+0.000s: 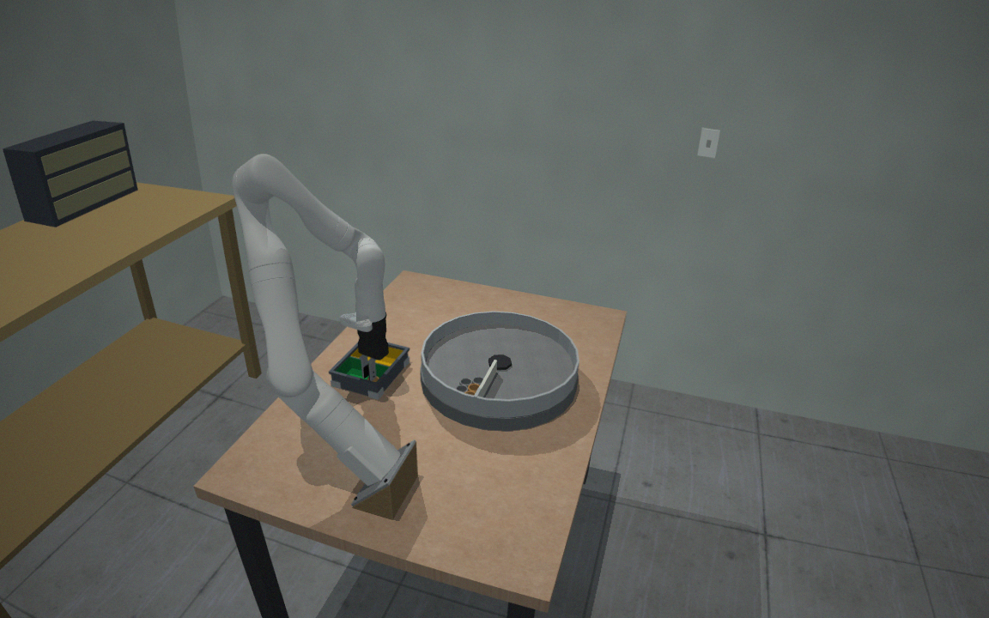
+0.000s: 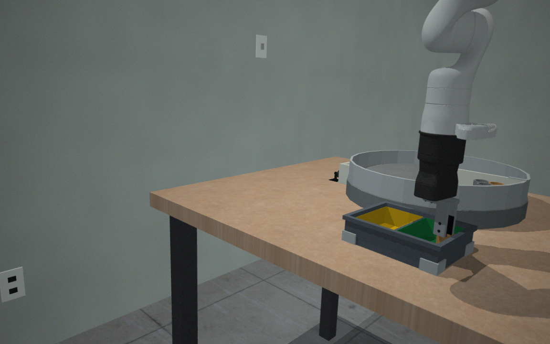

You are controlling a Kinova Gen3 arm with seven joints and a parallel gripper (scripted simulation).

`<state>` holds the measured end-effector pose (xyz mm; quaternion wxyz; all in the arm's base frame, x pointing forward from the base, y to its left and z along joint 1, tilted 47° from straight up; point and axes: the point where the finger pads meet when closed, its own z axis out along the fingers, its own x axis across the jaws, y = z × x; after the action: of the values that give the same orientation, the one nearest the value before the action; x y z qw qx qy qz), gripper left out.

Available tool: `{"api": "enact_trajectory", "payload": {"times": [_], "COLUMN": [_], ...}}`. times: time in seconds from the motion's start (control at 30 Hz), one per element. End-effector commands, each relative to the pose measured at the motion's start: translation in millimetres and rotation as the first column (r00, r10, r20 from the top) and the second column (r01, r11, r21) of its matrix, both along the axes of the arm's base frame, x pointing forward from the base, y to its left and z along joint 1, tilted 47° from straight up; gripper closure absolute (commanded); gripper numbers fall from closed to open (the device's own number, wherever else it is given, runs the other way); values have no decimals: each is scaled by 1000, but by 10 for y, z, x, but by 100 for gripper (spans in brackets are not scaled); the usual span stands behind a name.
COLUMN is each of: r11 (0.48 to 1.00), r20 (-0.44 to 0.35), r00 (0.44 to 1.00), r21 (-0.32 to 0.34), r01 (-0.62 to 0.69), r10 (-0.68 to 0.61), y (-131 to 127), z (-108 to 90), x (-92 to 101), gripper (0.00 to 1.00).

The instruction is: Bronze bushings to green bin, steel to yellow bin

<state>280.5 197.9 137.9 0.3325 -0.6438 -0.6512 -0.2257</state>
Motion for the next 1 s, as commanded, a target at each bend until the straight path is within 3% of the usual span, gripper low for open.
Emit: {"api": "enact_trajectory", "payload": {"times": [0.0,0.83,0.97], "r11": [1000,1000,1000], "r20": [3,3,3], "r00": [1000,1000,1000], "r21": [-1,-1,-1], "r01": [3,3,3], "r10": [-3,-3,-3], "y": [-11,-54,-370], "z": [7,47,344], "x": [14,22,82], "gripper": [58,58,58]}}
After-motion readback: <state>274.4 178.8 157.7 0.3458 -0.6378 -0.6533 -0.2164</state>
